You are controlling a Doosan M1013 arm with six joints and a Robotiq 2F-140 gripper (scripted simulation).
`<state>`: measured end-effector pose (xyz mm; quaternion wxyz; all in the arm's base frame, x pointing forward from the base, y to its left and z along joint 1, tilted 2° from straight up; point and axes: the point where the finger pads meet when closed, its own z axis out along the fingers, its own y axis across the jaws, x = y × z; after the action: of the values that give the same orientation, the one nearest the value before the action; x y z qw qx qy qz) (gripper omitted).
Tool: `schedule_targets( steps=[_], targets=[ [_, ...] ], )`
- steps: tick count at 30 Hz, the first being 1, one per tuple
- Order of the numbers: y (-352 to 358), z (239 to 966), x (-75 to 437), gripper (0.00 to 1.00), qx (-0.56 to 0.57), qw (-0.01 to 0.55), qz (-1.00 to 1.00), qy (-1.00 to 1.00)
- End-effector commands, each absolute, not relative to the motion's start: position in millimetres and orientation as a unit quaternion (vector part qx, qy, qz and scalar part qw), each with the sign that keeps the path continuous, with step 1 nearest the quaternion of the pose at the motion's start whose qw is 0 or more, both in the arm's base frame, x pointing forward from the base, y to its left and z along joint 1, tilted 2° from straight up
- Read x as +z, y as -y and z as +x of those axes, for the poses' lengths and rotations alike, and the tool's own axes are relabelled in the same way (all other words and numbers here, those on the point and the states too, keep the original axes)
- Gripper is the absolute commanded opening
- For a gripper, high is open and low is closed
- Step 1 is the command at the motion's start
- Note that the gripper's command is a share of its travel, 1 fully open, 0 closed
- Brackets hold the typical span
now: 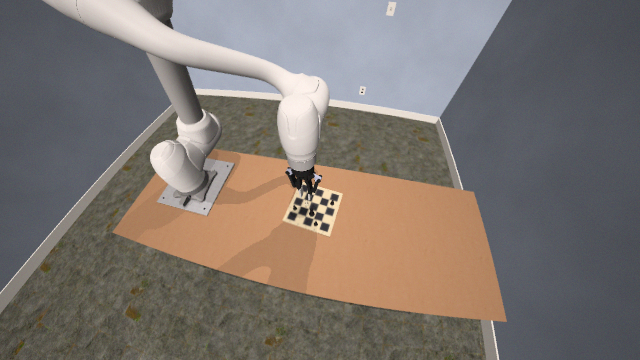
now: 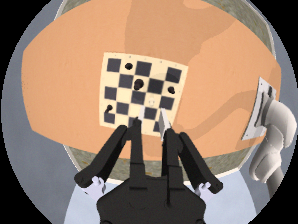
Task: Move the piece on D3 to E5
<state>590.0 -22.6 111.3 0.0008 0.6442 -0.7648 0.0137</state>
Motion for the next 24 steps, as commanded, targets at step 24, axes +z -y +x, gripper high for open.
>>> schedule_targets(
  steps=[24],
  targets=[
    [24,590,80,0.2,0.014,0.001,0.644,0.765]
  ],
)
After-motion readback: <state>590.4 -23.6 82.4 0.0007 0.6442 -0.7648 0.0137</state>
